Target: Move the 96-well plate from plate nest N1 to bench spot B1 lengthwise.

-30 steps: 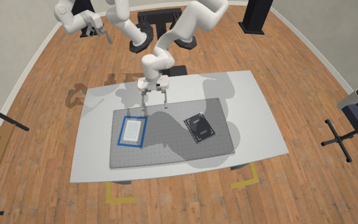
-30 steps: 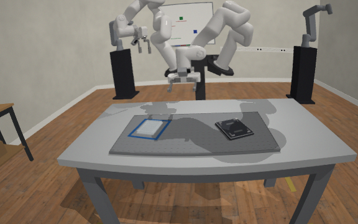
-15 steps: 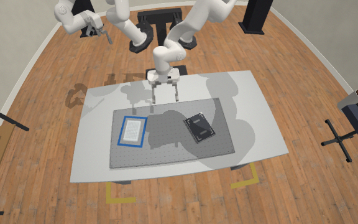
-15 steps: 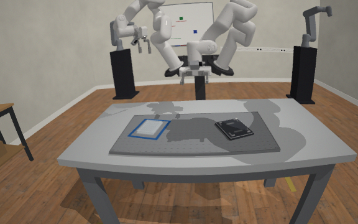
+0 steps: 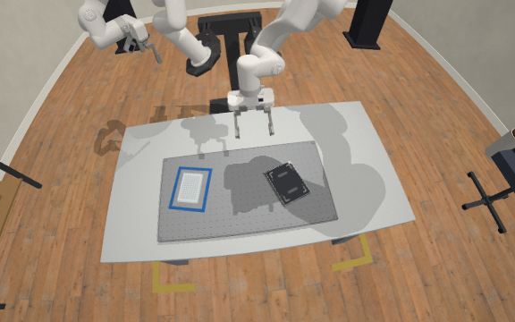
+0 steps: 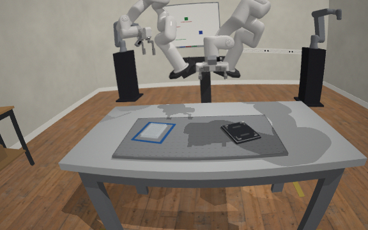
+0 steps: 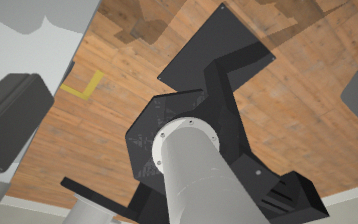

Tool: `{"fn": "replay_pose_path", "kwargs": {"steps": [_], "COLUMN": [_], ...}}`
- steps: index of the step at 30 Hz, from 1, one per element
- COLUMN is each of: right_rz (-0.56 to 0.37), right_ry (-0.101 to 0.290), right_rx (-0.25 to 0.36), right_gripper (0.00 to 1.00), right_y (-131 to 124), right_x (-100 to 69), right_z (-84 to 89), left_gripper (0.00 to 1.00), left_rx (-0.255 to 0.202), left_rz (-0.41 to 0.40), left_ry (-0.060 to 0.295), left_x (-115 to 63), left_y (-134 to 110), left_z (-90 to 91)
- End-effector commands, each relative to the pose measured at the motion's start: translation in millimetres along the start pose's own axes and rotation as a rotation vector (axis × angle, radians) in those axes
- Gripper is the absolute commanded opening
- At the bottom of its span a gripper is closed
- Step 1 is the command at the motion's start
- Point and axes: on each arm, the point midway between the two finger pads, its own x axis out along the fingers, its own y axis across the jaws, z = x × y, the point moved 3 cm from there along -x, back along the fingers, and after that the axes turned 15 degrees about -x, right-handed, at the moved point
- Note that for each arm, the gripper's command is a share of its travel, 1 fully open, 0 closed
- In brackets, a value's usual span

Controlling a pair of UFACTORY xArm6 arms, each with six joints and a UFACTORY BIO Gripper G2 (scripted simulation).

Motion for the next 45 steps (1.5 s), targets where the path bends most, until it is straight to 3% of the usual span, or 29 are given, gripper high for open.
{"fn": "replay_pose_path", "kwargs": {"steps": [1,23,45], "right_rz": [0.0,0.0,0.0], "right_ry": [-0.002,-0.002,-0.002], "right_rx": [0.0,0.0,0.0], "right_gripper": [1.0,1.0,1.0], "right_y": [-0.1,-0.1,-0.1], "right_x": [-0.6,-0.6,-0.6], "right_z": [0.6,0.6,0.6], "left_gripper": [0.37,0.37,0.37], "left_rx": [-0.003,-0.003,-0.003], "left_rz": [-0.002,-0.002,-0.002], "left_ry": [-0.001,-0.001,-0.001], "left_x": [-6.0,-30.4,-30.4], "left_y": [17.5,90.5,90.5], "left_z": [18.3,81.6,81.6]}}
